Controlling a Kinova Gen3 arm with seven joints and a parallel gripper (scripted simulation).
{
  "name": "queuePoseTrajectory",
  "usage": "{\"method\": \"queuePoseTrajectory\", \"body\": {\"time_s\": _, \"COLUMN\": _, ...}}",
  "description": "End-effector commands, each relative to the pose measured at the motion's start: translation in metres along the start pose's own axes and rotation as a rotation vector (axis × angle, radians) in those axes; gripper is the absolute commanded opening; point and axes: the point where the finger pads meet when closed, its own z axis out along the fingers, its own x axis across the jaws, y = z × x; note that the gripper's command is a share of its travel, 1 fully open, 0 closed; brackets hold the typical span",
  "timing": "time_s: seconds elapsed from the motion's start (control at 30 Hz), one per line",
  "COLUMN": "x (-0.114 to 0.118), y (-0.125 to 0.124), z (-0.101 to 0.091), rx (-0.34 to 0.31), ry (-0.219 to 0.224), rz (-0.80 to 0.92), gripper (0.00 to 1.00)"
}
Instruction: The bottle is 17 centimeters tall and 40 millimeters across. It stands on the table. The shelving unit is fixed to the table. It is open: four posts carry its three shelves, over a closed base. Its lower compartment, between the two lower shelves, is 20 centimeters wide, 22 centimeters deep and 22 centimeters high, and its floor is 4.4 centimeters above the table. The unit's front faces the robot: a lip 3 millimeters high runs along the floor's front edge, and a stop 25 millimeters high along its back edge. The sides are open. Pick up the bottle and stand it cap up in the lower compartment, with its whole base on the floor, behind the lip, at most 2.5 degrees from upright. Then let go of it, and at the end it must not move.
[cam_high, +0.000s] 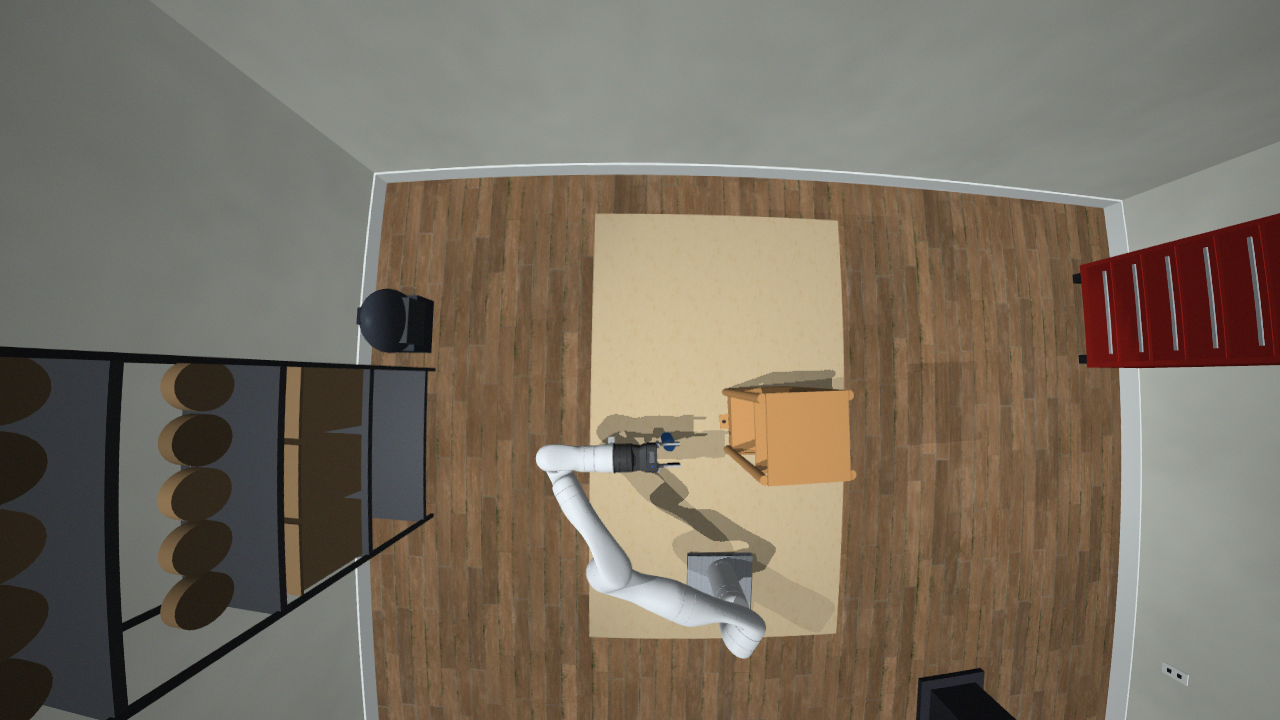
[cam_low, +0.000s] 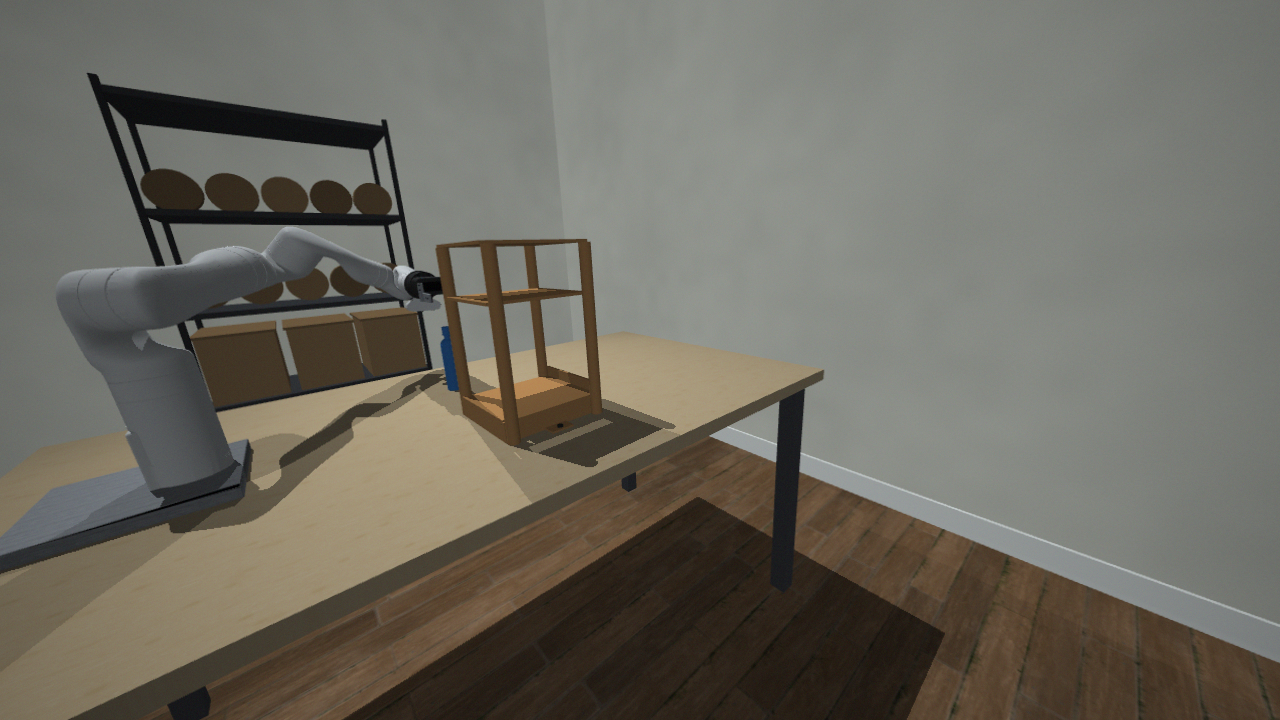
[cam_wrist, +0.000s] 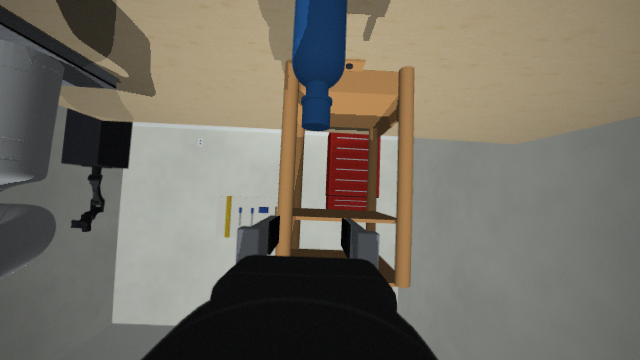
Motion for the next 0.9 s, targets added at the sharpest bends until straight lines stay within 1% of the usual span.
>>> {"method": "queuePoseTrajectory", "body": {"time_s": 0.0, "x": 0.0, "y": -0.002, "z": -0.001, "rx": -0.006, "ry": 0.002, "rz": 0.001, "gripper": 1.0}}
{"method": "queuePoseTrajectory", "body": {"time_s": 0.27, "x": 0.0, "y": -0.005, "z": -0.001, "rx": -0.006, "ry": 0.001, "rz": 0.001, "gripper": 1.0}}
{"method": "queuePoseTrajectory", "body": {"time_s": 0.63, "x": 0.0, "y": -0.018, "z": -0.001, "rx": -0.006, "ry": 0.001, "rz": 0.001, "gripper": 1.0}}
{"method": "queuePoseTrajectory", "body": {"time_s": 0.87, "x": 0.0, "y": -0.035, "z": -0.001, "rx": -0.006, "ry": 0.001, "rz": 0.001, "gripper": 1.0}}
